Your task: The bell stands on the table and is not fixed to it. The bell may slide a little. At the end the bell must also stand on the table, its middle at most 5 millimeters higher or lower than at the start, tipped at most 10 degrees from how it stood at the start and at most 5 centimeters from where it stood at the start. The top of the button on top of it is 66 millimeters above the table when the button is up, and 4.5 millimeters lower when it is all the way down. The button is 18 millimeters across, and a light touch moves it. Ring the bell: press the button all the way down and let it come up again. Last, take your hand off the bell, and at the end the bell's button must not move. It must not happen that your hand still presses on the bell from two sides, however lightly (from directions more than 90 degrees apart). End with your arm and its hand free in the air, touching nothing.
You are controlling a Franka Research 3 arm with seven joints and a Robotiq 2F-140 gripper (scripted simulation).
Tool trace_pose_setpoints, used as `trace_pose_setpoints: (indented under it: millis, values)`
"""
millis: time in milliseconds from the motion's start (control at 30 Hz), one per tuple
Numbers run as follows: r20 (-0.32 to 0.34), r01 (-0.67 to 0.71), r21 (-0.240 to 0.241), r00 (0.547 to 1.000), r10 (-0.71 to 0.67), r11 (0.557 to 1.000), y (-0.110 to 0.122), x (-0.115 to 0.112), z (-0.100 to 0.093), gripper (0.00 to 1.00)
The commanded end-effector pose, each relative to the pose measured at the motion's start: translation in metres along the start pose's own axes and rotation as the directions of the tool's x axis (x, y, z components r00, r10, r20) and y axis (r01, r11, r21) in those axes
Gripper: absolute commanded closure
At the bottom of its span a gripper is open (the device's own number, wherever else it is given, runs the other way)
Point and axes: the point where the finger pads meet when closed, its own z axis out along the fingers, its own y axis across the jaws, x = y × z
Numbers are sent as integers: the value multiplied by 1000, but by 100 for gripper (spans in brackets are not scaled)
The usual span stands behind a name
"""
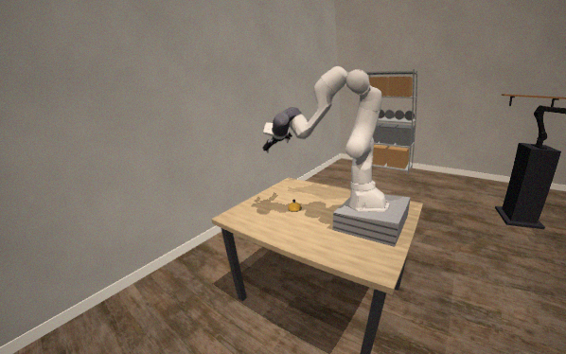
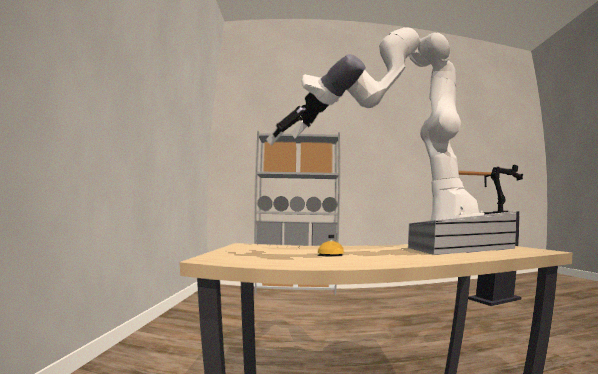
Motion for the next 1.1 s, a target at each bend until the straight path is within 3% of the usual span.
trace_pose_setpoints:
  millis: [0,567,700,1067]
  values:
    - [0,0,0,1000,0,1000,0,0,0,0]
    - [1,-3,0,1000,3,1000,0,0,0,0]
    - [96,-174,-9,980,174,985,-2,-31,5,0]
    - [198,-371,-58,906,375,927,-5,-66,9,0]
